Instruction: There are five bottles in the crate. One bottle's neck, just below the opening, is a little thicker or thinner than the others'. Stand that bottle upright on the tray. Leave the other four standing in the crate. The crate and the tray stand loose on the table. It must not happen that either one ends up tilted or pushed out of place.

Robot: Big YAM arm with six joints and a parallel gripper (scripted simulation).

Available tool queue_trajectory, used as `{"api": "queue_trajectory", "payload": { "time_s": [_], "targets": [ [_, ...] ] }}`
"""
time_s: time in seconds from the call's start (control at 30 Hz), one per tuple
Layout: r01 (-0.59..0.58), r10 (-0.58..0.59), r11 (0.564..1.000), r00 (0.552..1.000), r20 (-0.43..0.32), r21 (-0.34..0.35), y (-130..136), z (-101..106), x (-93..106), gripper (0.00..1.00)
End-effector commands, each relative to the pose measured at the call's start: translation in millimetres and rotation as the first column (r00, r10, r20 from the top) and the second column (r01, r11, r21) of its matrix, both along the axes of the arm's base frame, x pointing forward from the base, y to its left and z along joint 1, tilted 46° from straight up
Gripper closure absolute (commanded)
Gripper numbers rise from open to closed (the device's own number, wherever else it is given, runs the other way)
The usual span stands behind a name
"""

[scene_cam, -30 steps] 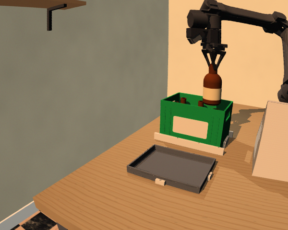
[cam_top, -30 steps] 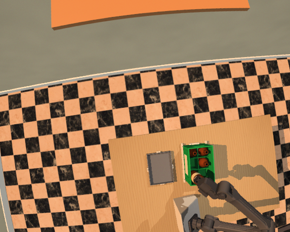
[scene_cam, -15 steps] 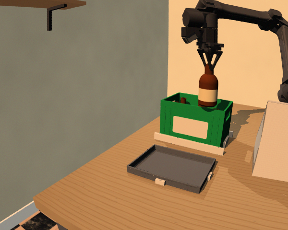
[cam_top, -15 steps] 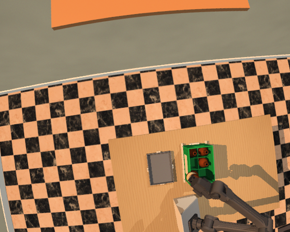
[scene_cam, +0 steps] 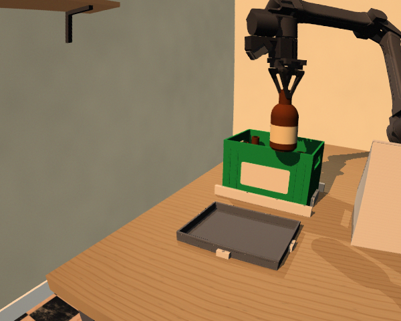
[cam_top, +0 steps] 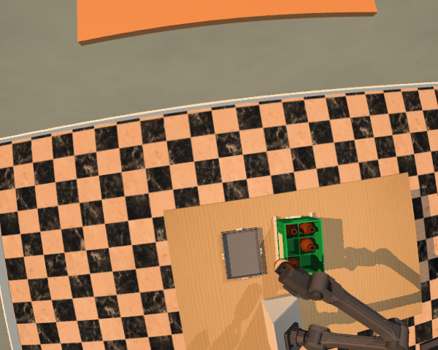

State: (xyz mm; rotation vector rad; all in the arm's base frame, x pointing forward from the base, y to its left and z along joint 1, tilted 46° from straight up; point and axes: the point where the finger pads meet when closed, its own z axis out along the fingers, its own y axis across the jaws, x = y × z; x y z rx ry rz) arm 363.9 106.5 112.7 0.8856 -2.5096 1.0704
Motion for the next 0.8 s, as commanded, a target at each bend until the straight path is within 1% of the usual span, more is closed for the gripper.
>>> {"api": "queue_trajectory", "payload": {
  "time_s": [0.0,0.03,0.13,0.5,0.6,0.77],
  "targets": [
    [-0.018,0.016,0.999,0.998,0.057,0.031,26.2,5.2,16.9,1.00],
    [-0.019,0.017,1.000,0.999,0.045,0.022,26.2,4.9,15.5,1.00],
    [-0.018,0.016,0.999,0.998,0.056,0.032,32.9,-1.8,19.6,1.00],
    [-0.019,0.017,0.999,0.998,0.055,0.032,51.1,-20.6,26.8,1.00],
    [-0.019,0.018,1.000,0.999,0.045,0.023,51.1,-20.8,25.5,1.00],
    [-0.019,0.017,0.999,0.998,0.056,0.033,60.8,-30.6,30.8,1.00]
  ]
}}
